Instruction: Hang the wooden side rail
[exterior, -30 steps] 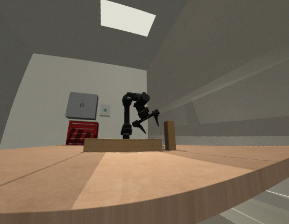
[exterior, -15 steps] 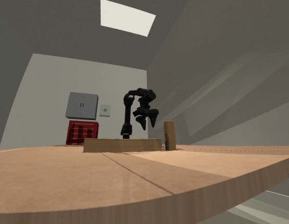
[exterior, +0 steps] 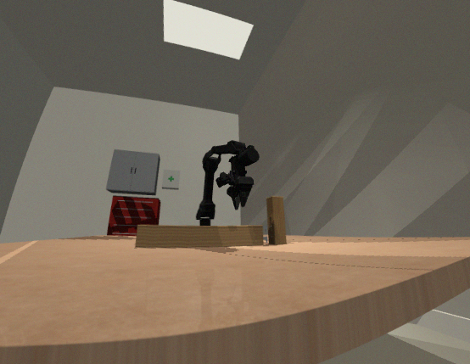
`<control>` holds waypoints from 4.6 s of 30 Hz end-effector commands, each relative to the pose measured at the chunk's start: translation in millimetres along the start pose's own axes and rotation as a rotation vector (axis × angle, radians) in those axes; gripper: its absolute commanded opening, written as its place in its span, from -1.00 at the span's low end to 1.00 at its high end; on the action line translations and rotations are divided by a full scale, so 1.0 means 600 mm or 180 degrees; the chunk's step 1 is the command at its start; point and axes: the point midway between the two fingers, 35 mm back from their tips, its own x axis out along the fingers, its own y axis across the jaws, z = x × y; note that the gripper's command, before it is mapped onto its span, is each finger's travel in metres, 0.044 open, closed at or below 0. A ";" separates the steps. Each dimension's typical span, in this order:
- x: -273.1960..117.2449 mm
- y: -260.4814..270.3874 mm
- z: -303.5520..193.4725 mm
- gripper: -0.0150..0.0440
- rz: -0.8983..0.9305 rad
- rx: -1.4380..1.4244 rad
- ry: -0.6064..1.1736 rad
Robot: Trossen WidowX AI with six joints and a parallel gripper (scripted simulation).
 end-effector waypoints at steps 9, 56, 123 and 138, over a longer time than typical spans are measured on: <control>0.066 -0.004 0.002 1.00 -0.0047 0.0027 -0.0033; 0.187 -0.006 0.004 1.00 -0.0047 0.0027 -0.0034; 0.189 0.019 0.003 -0.49 -0.0044 -0.0251 -0.0032; 0.188 0.030 0.002 -0.49 -0.0042 -0.0251 -0.0032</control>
